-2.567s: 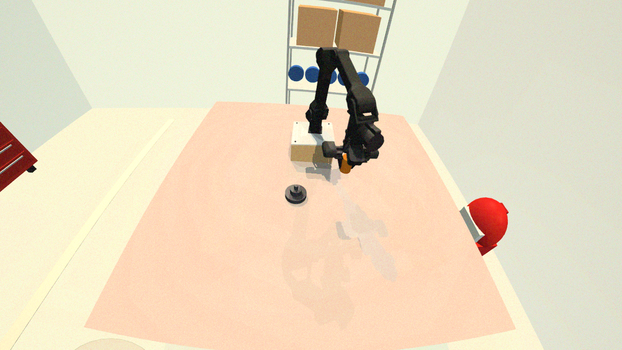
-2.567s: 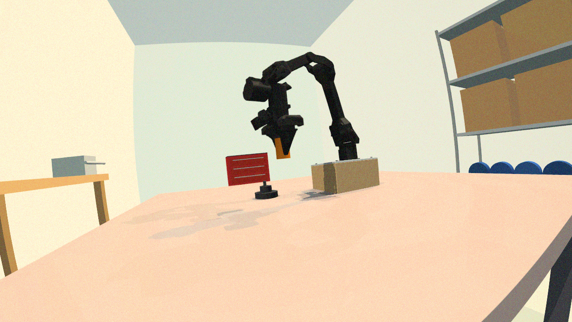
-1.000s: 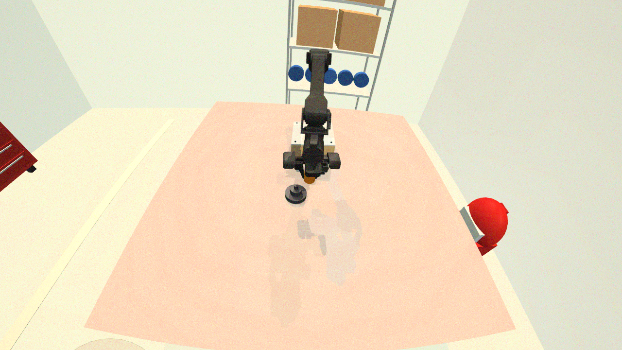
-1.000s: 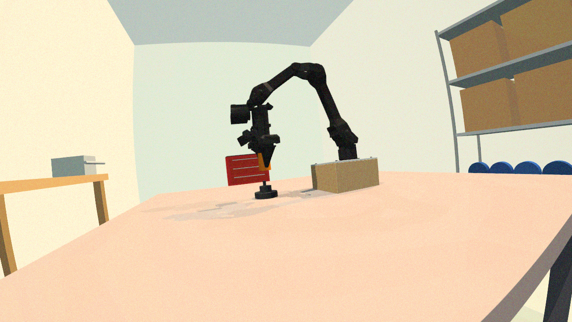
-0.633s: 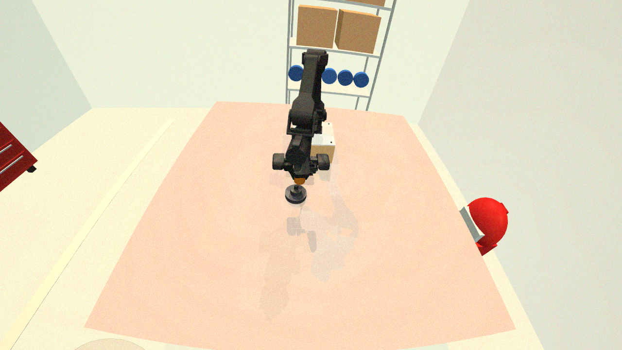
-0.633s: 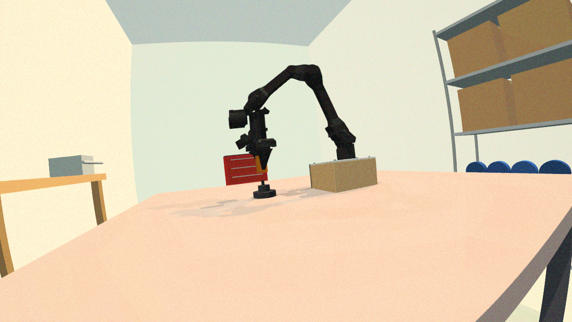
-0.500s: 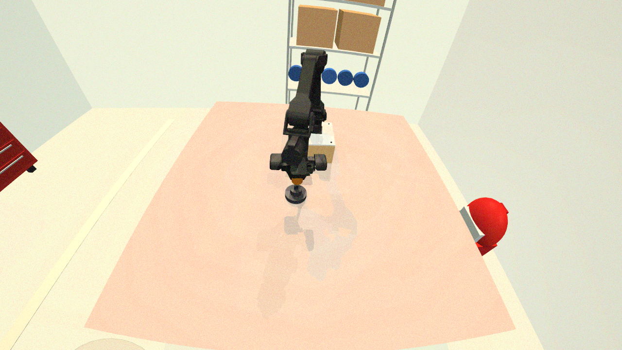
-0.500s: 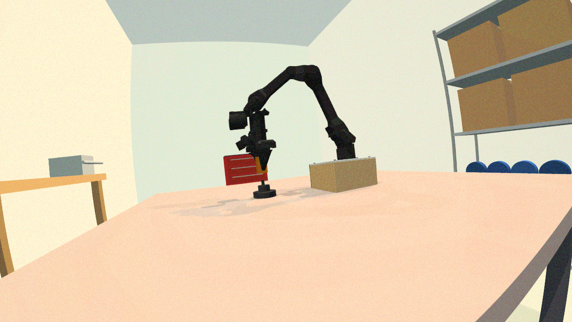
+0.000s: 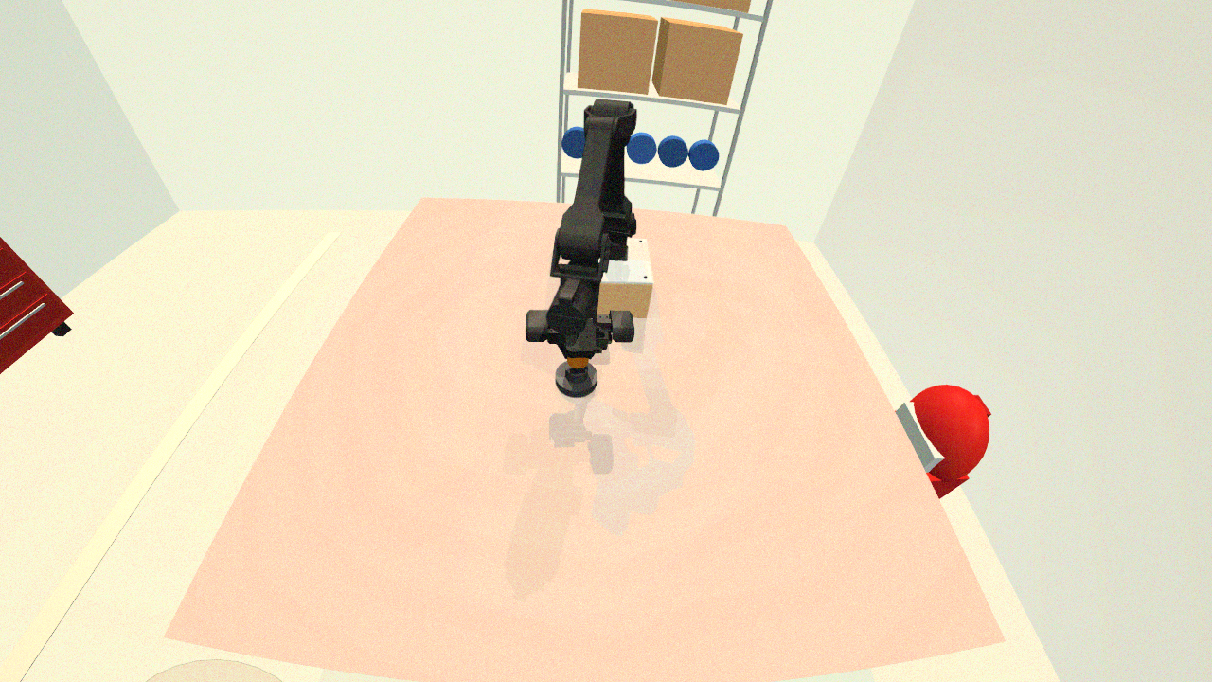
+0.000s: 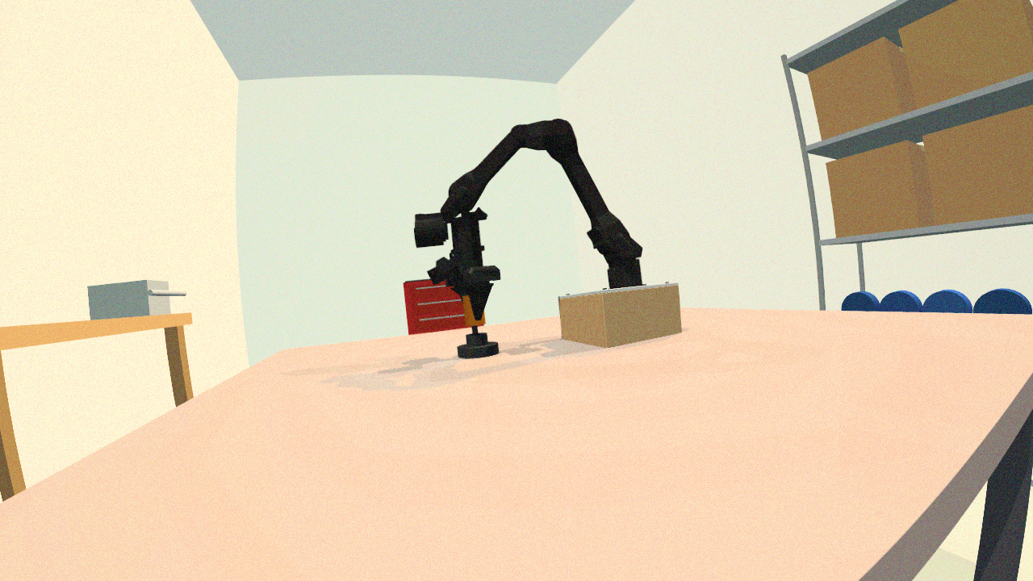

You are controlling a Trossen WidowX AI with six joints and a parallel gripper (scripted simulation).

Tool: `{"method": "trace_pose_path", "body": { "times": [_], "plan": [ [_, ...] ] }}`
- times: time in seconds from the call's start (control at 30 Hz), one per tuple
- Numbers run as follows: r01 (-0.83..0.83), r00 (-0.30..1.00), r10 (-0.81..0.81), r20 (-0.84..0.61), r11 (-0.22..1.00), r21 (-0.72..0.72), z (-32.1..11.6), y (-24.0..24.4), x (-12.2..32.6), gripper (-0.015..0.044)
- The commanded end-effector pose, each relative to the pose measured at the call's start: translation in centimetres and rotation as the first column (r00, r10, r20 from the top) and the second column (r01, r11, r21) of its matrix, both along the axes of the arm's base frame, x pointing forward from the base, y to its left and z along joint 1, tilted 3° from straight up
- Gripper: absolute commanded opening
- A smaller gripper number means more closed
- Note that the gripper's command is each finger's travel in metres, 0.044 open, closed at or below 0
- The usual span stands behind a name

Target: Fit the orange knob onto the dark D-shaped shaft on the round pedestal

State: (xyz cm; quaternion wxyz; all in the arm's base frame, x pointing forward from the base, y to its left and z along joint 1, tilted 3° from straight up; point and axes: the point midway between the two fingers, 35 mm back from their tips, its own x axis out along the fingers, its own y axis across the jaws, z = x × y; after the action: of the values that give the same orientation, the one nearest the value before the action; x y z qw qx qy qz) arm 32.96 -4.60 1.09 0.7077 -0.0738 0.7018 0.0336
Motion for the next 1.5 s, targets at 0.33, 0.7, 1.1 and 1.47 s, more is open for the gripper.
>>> {"method": "trace_pose_path", "body": {
  "times": [0.33,0.7,1.1,1.47],
  "plan": [
    [-0.001,1.000,0.001,0.005,1.000,-0.005,0.16,-0.21,0.37,0.0000],
    [-0.001,1.000,0.001,0.005,1.000,-0.005,-0.15,-0.17,0.26,0.0000],
    [-0.087,0.996,0.087,-0.001,0.996,-0.006,0.38,-0.13,0.03,0.0000],
    [-0.208,0.978,0.208,-0.009,0.978,-0.007,-0.04,-0.16,-0.24,0.0000]
  ]
}}
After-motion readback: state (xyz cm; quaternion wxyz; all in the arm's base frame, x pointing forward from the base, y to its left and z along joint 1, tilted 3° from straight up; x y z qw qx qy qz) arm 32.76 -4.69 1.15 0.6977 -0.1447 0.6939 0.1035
